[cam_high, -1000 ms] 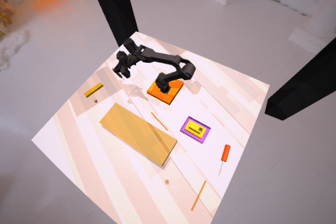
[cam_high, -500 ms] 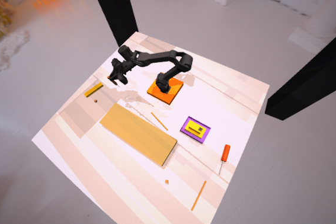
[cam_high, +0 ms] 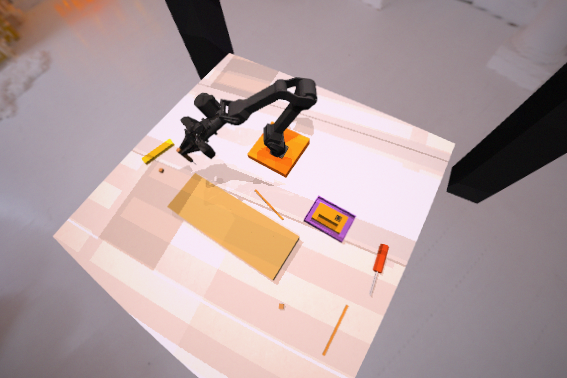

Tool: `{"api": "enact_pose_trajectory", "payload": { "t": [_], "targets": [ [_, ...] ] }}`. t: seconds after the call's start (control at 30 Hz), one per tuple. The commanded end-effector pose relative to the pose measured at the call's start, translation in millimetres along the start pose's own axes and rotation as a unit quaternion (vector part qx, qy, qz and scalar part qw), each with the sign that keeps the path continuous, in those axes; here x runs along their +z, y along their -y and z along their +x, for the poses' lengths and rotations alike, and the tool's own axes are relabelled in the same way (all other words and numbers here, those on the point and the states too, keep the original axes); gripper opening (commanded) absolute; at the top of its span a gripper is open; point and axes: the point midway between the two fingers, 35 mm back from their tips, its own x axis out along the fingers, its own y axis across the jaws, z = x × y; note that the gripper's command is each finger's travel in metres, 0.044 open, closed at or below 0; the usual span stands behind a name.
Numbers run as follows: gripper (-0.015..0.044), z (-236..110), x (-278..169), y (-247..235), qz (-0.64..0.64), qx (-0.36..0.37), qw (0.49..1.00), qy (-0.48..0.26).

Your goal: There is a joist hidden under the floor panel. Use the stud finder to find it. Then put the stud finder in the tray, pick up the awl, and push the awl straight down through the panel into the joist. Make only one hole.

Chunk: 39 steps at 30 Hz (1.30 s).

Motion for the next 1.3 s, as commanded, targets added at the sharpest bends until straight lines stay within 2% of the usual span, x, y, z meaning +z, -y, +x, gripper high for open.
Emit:
{"api": "enact_pose_trajectory", "payload": {
  "t": [0.0, 0.37, 0.73, 1.27],
  "targets": [
    [0.0000, 11, -1, -16, -0.006, 0.026, 1.000, 0.011],
    [0.0000, 34, -7, -69, -0.024, 0.103, 0.994, 0.042],
    [0.0000, 42, -14, -127, -0.034, 0.180, 0.980, 0.072],
    [0.0000, 44, -18, -130, -0.034, 0.184, 0.979, 0.074]
  ]
}}
